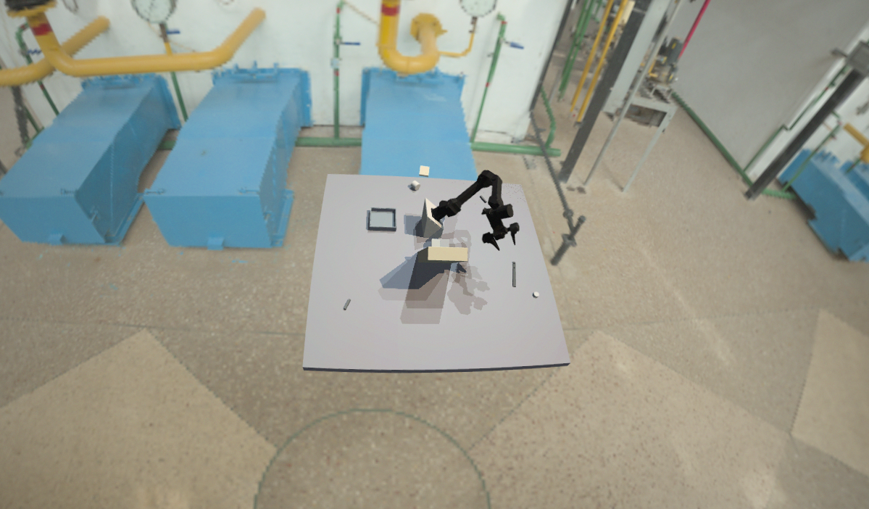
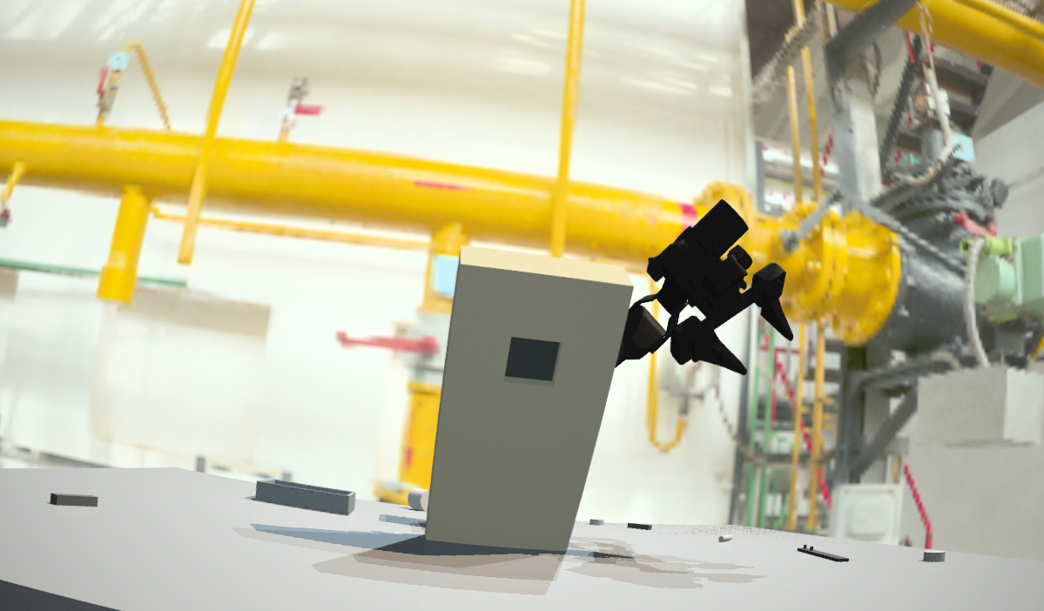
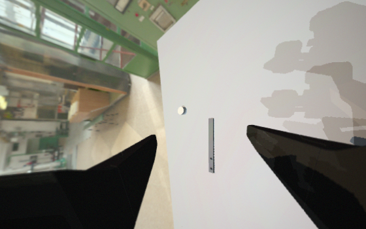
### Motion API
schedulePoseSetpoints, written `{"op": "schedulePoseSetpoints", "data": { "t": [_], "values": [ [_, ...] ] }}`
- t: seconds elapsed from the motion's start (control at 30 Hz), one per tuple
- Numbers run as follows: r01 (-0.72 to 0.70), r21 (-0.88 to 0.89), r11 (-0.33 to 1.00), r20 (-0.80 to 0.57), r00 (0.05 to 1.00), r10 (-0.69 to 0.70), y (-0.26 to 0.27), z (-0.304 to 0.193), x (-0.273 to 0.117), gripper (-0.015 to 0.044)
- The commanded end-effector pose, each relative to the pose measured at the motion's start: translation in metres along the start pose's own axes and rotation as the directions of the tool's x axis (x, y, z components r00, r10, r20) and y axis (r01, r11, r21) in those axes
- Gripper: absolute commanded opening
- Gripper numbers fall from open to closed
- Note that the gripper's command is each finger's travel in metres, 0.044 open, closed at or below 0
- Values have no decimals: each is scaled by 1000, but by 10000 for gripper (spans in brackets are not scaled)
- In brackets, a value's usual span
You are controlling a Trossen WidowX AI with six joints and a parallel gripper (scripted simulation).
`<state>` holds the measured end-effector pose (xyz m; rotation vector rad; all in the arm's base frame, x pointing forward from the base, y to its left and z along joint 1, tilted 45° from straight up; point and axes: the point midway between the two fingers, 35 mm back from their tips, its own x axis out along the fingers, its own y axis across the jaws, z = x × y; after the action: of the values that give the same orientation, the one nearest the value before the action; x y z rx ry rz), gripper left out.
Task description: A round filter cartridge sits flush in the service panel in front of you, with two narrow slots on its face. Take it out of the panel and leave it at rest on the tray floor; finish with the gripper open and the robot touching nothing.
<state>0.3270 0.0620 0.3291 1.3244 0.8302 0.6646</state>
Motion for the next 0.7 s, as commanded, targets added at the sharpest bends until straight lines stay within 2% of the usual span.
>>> {"op": "schedulePoseSetpoints", "data": {
  "t": [0.0, 0.17, 0.33, 0.5, 0.67],
  "values": [
    [1, -13, 1000, 3, 1000, -1, -1, 1, -1, 374],
    [65, -337, 939, 82, 996, -40, -27, 22, -18, 242],
    [176, -650, 739, 168, 982, -85, -58, 42, -42, 111],
    [285, -854, 435, 251, 958, -135, -92, 58, -69, 107],
    [342, -937, 71, 325, 928, -184, -125, 68, -97, 107]
  ]
}}
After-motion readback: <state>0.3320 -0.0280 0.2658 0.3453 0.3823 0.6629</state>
